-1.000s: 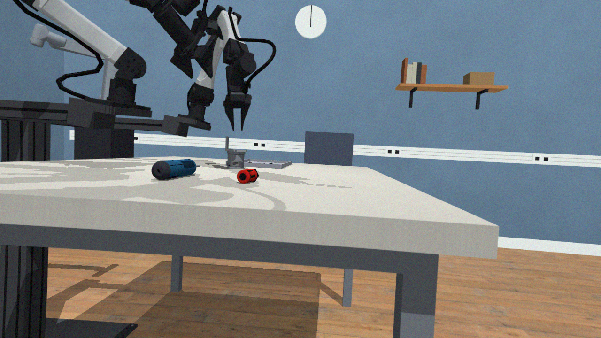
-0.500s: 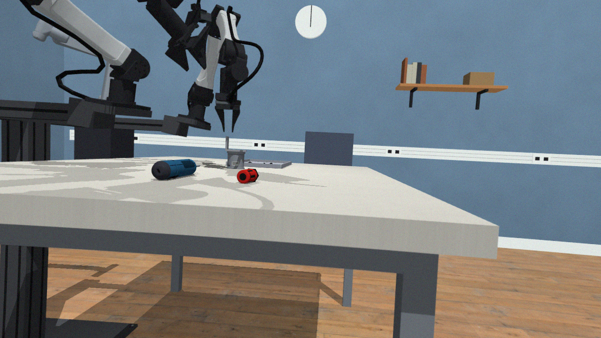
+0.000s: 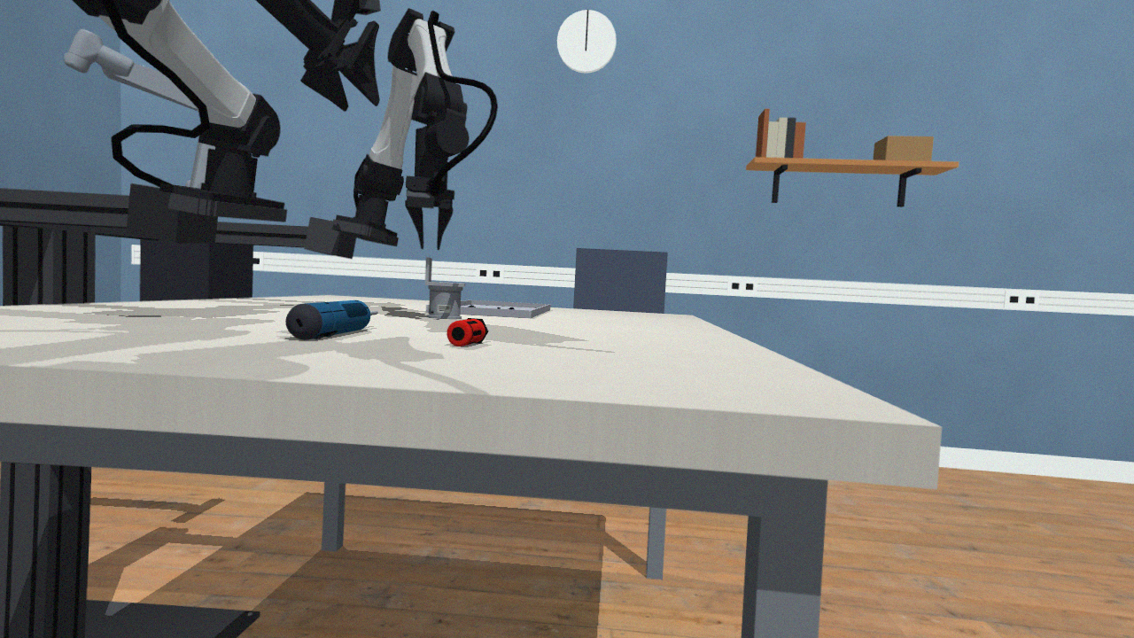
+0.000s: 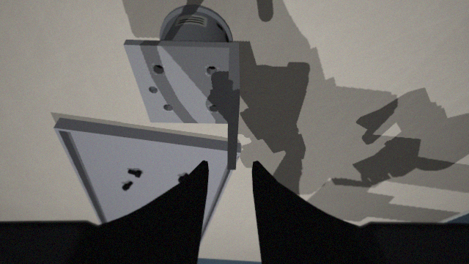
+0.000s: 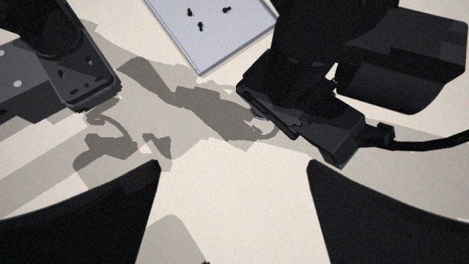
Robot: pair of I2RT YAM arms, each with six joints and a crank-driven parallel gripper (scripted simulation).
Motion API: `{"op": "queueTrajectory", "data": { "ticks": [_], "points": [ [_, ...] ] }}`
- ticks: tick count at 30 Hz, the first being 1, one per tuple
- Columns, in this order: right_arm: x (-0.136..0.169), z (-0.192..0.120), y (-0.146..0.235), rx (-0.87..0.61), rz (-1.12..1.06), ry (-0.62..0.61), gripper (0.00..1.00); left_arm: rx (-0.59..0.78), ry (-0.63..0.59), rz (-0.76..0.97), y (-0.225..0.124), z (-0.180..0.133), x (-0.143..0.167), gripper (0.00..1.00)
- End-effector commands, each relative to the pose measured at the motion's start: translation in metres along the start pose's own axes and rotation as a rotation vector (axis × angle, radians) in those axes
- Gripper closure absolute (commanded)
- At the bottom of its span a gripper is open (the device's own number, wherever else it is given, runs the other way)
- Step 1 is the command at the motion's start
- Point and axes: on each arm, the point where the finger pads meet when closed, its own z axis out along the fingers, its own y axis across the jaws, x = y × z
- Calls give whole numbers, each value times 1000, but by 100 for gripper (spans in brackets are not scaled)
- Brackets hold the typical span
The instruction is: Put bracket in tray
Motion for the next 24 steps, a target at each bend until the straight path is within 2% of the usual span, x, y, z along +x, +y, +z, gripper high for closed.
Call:
{"op": "queueTrajectory", "data": {
  "ticks": [1,6,12,16,22,24],
  "points": [
    [-12,-9,-13,119,46,-37,0,-2,-22,16,0,-8,-9,70],
    [-9,-8,-10,108,33,-30,0,-9,-29,6,2,-8,-8,70],
    [-9,-8,-10,108,31,-28,0,2,-13,11,-1,25,-4,71],
    [-9,-8,-10,108,31,-28,0,-5,-29,7,6,35,-14,79],
    [-9,-8,-10,108,31,-28,0,-9,-38,6,8,37,-18,81],
    [-9,-8,-10,108,31,-28,0,-13,-47,2,5,34,-14,87]
  ]
}}
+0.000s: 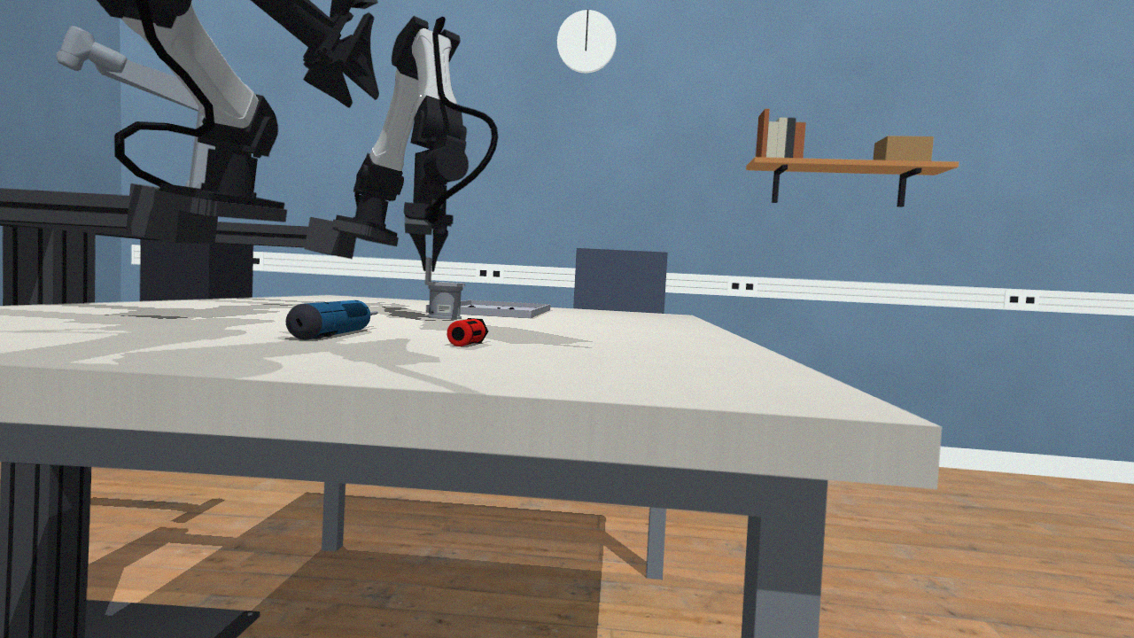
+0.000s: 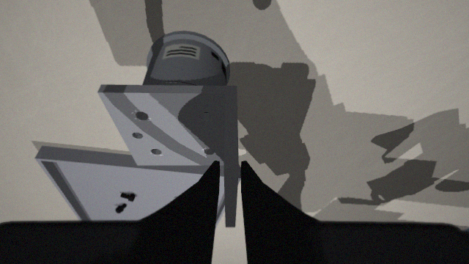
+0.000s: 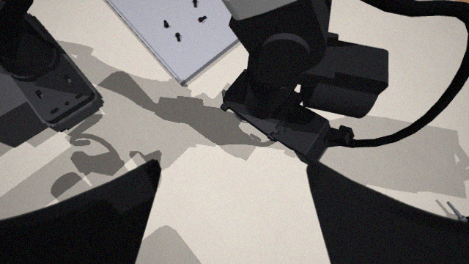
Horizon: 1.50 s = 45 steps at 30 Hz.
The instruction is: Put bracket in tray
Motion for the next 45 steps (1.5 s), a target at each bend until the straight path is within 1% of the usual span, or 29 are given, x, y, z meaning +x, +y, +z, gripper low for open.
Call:
{"op": "queueTrajectory", "data": {
  "ticks": [1,4,5,13,16,21,32,37,40,45],
  "points": [
    [-5,-2,-1,6,5,-1,0,-22,-65,-7,6,-7,-11,90],
    [-6,-1,-1,8,15,-9,0,-25,-66,-7,7,-8,-11,99],
    [-6,-1,-1,8,15,-9,0,-22,-58,-5,6,-5,-10,100],
    [-6,-1,-1,8,15,-9,0,-40,-67,-6,8,-28,-15,100],
    [-6,-1,-1,8,15,-9,0,-32,-66,-6,6,-30,-14,100],
    [-6,-1,-1,8,15,-9,0,-35,-67,-7,7,-42,-14,100],
    [-6,-1,-1,8,15,-9,0,-17,-47,-5,3,-44,-9,100],
    [-6,-1,-1,8,15,-9,0,-17,-46,-1,2,-57,-7,100],
    [-13,-1,2,-3,32,-31,0,-36,-85,8,13,-61,-14,100],
    [-30,10,20,-51,48,-70,0,-60,-112,-15,42,-55,-6,100]
  ]
}}
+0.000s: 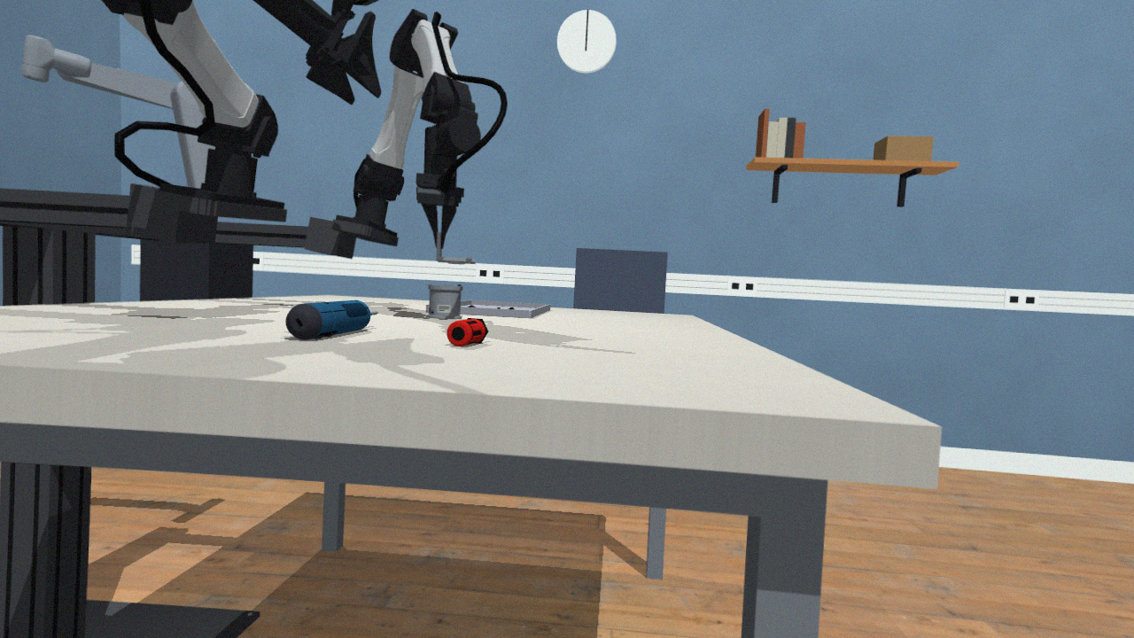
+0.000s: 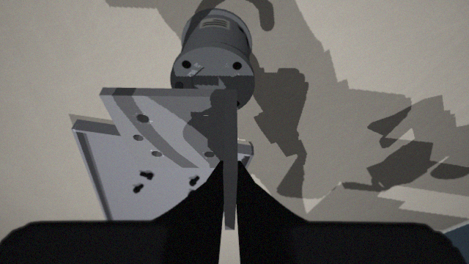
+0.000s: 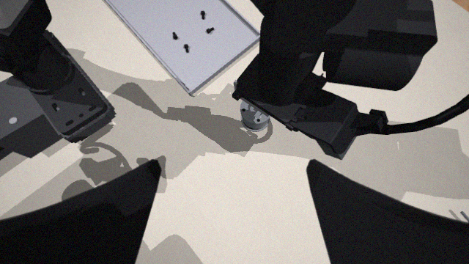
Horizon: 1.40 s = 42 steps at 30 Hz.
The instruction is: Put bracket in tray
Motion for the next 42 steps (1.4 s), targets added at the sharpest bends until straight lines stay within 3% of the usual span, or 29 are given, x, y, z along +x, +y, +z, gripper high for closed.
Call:
{"op": "queueTrajectory", "data": {
  "ticks": [1,4,10,13,19,21,26,33,42],
  "points": [
    [-23,11,19,-51,26,-51,0,-52,-71,-12,33,-10,-5,100],
    [-29,16,25,-65,32,-66,0,-55,-75,-18,42,-9,2,100],
    [-70,54,67,-154,51,-172,0,-72,-76,34,93,1,49,100],
    [-90,85,90,-199,44,-241,0,-78,-63,77,117,9,86,100],
    [-99,139,113,-234,7,-302,0,-83,-33,145,145,23,160,100],
    [-99,139,113,-234,7,-302,0,-83,-33,145,145,23,160,100],
    [-93,191,125,-265,-41,-367,0,-82,-2,193,152,33,233,100],
    [-72,231,125,-275,-85,-388,0,-72,31,224,139,41,310,100],
    [-49,247,122,-265,-103,-338,0,-58,40,235,119,48,349,100]
  ]
}}
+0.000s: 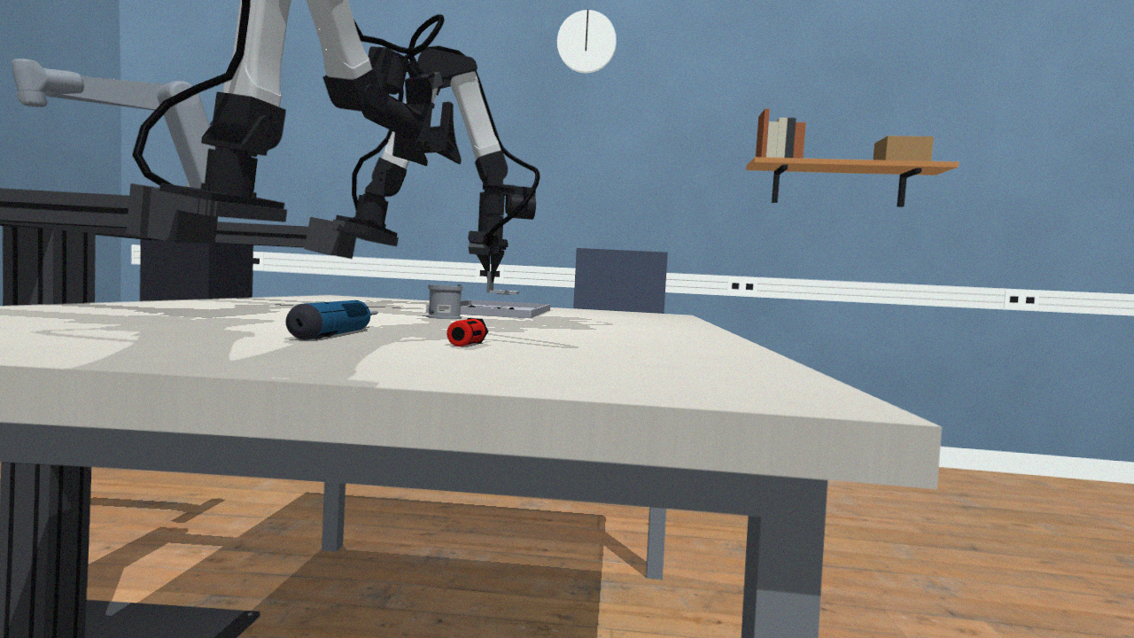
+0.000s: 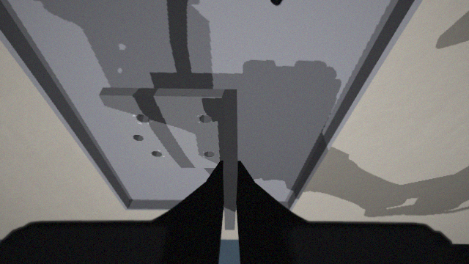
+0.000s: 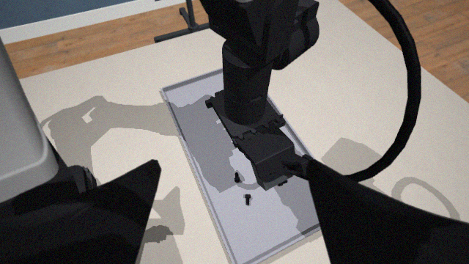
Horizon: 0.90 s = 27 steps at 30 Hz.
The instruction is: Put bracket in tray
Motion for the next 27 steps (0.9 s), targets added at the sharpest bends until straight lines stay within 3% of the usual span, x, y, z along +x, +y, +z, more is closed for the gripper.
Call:
{"op": "queueTrajectory", "data": {
  "ticks": [1,9,27],
  "points": [
    [-1,4,-1,-4,-8,-30,0,-73,2,61,9,-5,15,100],
    [-1,4,0,-7,-5,-30,0,-27,-16,36,-11,4,19,100],
    [-5,11,-1,-9,-2,-55,0,-37,-1,43,3,24,27,100]
  ]
}}
